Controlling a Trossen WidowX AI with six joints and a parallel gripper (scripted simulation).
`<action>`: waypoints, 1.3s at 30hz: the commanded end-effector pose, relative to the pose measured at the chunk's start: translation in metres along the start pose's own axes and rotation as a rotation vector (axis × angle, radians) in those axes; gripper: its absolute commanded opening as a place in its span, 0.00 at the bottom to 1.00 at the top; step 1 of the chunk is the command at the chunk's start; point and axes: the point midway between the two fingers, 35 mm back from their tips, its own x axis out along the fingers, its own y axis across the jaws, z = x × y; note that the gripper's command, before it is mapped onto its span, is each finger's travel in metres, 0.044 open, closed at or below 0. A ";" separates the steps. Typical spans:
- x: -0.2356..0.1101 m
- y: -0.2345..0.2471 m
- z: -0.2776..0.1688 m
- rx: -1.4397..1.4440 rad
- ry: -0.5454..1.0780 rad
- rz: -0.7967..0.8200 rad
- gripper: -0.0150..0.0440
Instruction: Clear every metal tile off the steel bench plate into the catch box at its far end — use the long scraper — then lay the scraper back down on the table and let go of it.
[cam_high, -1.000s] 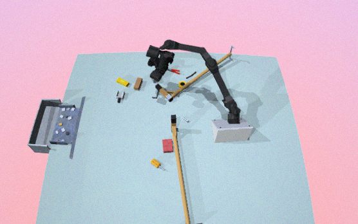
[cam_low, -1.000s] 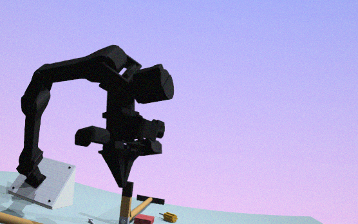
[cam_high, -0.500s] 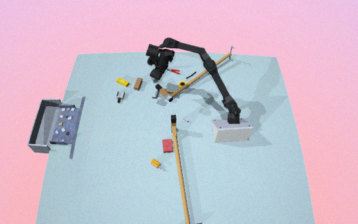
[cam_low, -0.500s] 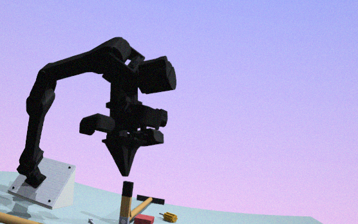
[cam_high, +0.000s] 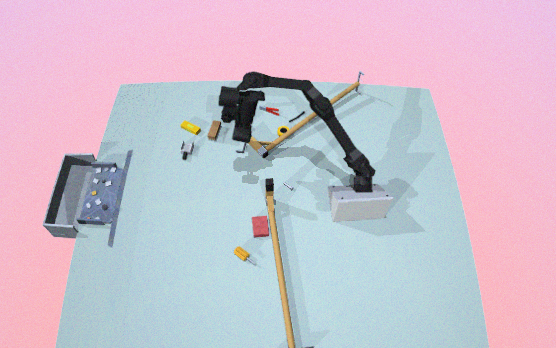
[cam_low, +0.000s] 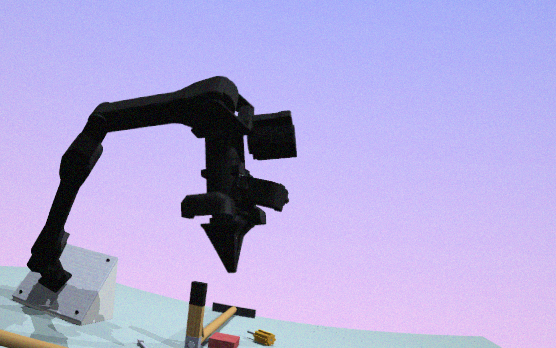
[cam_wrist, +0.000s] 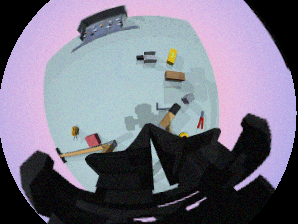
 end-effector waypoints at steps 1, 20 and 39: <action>0.000 0.031 -0.001 -0.111 0.009 0.028 0.25; -0.006 0.147 -0.021 -0.538 0.032 0.113 0.25; -0.015 0.251 -0.070 -0.961 0.058 0.168 0.25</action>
